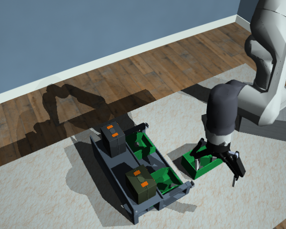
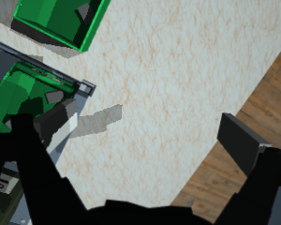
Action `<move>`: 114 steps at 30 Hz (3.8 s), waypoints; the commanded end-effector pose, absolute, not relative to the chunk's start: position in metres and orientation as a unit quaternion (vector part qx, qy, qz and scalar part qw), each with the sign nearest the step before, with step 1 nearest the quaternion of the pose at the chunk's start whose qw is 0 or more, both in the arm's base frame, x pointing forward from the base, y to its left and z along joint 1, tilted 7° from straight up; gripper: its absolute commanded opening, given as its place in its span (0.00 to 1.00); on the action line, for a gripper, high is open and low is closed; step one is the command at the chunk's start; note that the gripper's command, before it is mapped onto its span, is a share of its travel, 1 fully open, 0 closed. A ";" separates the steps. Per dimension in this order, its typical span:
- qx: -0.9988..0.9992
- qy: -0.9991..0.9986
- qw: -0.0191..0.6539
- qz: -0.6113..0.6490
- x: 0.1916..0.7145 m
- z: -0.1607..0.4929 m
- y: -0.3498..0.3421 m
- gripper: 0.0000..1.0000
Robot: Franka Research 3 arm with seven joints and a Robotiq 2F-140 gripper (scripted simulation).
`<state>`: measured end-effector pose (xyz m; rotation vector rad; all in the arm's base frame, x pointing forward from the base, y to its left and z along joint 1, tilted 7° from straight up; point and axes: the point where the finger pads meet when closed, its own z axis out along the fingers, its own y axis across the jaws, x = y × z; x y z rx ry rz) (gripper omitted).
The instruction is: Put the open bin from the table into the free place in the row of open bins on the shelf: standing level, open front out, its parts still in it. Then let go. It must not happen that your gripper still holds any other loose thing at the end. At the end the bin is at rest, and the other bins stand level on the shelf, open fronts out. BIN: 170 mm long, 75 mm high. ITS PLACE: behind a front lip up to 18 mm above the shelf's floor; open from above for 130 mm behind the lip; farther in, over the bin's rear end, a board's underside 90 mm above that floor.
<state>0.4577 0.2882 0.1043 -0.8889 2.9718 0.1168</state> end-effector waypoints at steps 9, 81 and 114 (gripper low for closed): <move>-0.277 0.960 0.021 0.036 0.458 0.105 0.288 1.00; -0.220 0.975 0.025 0.006 0.442 0.100 0.250 1.00; -0.199 0.980 0.027 -0.004 0.435 0.098 0.237 1.00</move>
